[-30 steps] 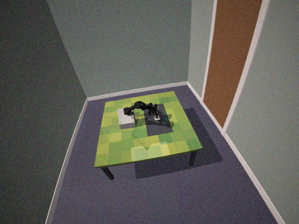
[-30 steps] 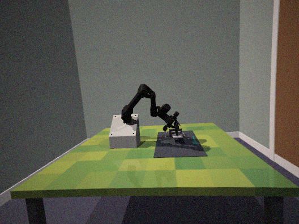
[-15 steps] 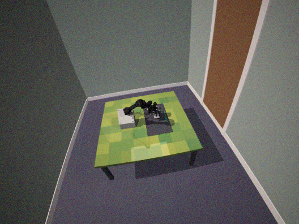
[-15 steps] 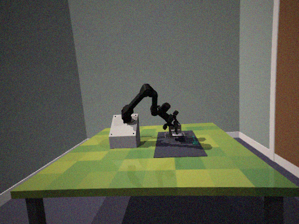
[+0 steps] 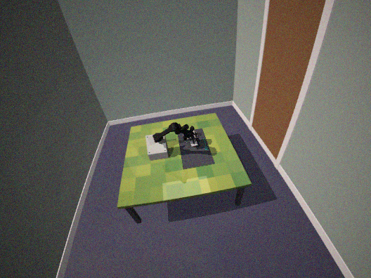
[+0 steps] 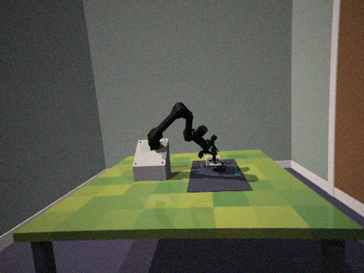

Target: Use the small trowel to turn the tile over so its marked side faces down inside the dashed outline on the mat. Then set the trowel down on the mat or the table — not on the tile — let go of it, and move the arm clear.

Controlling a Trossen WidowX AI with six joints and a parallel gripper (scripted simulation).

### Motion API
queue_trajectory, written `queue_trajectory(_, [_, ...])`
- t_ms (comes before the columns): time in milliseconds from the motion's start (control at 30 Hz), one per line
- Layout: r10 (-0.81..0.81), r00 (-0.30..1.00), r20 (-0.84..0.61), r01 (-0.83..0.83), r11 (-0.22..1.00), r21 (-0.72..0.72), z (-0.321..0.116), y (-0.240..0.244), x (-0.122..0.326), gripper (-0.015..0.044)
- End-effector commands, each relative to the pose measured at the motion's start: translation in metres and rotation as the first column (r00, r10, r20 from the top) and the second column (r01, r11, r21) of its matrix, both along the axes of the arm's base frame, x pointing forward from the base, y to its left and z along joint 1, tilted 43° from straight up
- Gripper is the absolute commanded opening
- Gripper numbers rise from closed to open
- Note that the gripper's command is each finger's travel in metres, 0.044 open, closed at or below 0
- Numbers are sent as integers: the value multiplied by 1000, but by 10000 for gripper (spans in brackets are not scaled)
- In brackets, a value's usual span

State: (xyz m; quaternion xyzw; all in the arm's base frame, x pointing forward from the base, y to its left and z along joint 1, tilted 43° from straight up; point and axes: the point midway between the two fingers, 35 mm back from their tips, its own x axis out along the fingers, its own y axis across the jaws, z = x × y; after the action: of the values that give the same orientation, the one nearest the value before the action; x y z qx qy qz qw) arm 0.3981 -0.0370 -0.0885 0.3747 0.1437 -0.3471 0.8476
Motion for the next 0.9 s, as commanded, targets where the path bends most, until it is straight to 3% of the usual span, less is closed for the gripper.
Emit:
queue_trajectory(0, [3, 1000, 15, -3, 1000, 2, 15, -3, 4, 0])
queue_trajectory(400, [3, 1000, 15, -3, 1000, 0, 63, -22, 2, 0])
queue_trajectory(867, [3, 1000, 15, -3, 1000, 0, 63, -22, 2, 0])
